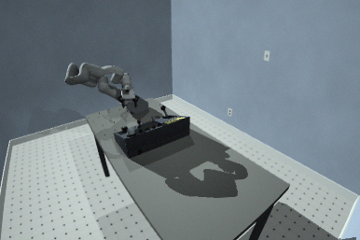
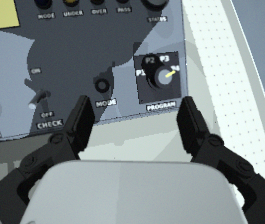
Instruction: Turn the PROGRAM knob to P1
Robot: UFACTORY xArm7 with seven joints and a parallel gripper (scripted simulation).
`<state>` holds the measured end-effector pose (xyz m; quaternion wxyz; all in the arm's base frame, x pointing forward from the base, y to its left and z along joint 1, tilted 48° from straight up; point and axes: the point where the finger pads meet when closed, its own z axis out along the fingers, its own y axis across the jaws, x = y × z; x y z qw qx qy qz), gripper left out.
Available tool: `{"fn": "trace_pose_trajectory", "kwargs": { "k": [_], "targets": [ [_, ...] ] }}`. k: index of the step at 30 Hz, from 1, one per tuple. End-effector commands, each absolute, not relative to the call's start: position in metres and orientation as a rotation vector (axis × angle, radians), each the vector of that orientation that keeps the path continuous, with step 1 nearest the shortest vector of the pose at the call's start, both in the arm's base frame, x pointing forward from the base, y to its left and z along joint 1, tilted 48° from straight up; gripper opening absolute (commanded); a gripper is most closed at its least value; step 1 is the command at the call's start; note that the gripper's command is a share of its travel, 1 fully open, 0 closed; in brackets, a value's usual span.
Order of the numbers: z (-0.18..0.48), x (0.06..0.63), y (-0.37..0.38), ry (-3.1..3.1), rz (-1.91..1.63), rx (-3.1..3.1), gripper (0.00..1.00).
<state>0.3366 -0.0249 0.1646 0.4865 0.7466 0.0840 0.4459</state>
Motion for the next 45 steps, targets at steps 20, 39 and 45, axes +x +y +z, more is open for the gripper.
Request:
{"fn": "trace_pose_trajectory", "kwargs": {
  "k": [20, 39, 45],
  "targets": [
    [0.173, 0.333, -0.014, 0.204, 1.088, 1.816, 1.00],
    [0.205, 0.315, 0.025, 0.204, 1.088, 1.816, 1.00],
    [0.211, 0.311, 0.032, 0.204, 1.088, 1.816, 1.00]
  ]
}}
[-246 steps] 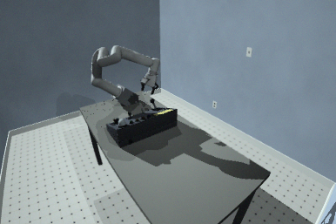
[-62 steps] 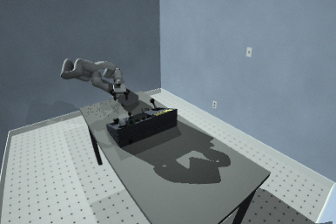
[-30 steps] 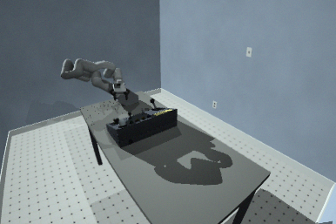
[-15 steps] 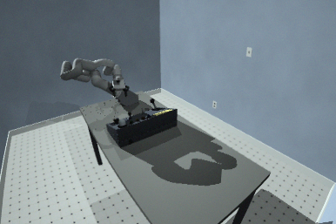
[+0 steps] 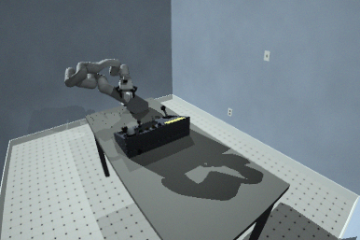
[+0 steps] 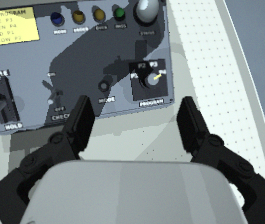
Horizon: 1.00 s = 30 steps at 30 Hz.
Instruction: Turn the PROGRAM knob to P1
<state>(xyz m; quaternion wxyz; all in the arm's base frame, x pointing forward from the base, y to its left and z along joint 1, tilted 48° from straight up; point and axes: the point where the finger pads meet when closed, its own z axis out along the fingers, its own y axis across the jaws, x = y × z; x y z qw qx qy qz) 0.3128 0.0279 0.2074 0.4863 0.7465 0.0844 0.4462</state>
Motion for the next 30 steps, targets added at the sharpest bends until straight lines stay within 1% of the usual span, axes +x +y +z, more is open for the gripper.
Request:
{"fn": "trace_pose_trajectory", "kwargs": {
  "k": [1, 15, 19, 21, 24, 30],
  "targets": [
    [0.212, 0.311, 0.034, 0.204, 1.088, 1.816, 1.00],
    [0.217, 0.311, 0.034, 0.192, 1.050, 1.834, 1.00],
    [0.226, 0.328, 0.001, 0.123, 0.805, 1.965, 1.00],
    [0.226, 0.328, 0.001, 0.123, 0.805, 1.965, 1.00],
    [0.233, 0.339, -0.024, 0.088, 0.655, 2.065, 1.00],
    [0.241, 0.350, -0.060, 0.058, 0.501, 2.196, 1.00]
  ]
}}
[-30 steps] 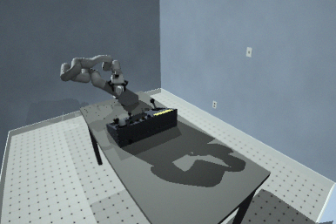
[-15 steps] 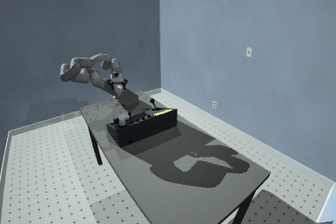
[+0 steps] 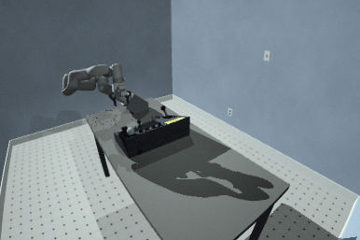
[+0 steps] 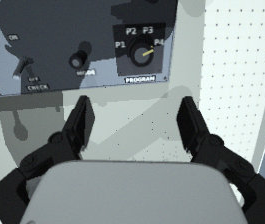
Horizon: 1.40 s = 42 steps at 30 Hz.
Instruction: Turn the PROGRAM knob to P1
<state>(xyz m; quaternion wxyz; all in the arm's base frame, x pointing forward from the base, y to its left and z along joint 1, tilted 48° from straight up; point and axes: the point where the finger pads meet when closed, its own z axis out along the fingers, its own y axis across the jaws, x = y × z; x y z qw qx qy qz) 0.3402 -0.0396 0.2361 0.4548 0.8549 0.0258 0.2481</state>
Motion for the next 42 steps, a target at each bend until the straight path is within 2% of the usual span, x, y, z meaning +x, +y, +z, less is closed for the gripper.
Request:
{"fn": "trace_pose_trajectory", "kwargs": {
  "k": [1, 10, 11, 42],
  "targets": [
    [0.241, 0.350, -0.060, 0.058, 0.501, 2.196, 1.00],
    [0.244, 0.353, -0.075, 0.050, 0.452, 2.246, 1.00],
    [0.244, 0.353, -0.075, 0.050, 0.452, 2.246, 0.76],
    [0.244, 0.353, -0.075, 0.050, 0.452, 2.246, 0.76]
  ]
}}
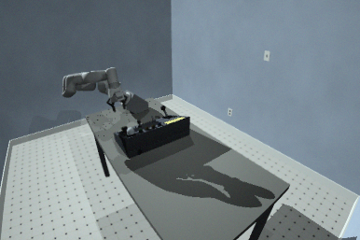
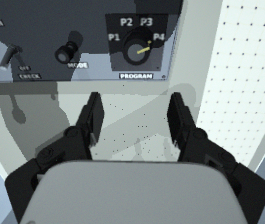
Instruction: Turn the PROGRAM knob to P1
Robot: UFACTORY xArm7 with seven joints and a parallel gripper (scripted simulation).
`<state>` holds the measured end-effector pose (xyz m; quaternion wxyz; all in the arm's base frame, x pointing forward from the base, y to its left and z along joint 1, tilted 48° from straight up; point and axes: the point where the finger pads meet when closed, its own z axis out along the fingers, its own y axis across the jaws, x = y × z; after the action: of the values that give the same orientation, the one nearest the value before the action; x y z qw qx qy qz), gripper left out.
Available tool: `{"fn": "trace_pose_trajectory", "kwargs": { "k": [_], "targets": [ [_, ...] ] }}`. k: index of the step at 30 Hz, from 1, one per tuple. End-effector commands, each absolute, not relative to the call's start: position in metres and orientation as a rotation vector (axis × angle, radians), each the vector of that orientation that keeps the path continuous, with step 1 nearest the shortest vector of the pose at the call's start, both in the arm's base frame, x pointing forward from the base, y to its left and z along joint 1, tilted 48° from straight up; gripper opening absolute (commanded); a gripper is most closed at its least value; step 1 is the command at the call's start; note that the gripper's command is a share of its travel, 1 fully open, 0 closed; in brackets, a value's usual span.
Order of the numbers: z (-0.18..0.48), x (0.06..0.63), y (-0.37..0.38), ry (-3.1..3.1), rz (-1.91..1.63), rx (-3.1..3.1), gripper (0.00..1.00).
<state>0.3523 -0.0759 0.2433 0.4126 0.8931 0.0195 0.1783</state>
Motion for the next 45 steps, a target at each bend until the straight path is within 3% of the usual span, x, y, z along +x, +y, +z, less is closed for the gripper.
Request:
{"fn": "trace_pose_trajectory", "kwargs": {
  "k": [1, 13, 14, 28, 45],
  "targets": [
    [0.244, 0.353, -0.075, 0.050, 0.452, 2.246, 0.76],
    [0.244, 0.353, -0.075, 0.050, 0.452, 2.246, 0.76],
    [0.244, 0.353, -0.075, 0.050, 0.452, 2.246, 1.00],
    [0.256, 0.382, -0.071, 0.050, 0.451, 2.246, 1.00],
    [0.285, 0.458, -0.060, 0.050, 0.451, 2.246, 1.00]
  ]
}}
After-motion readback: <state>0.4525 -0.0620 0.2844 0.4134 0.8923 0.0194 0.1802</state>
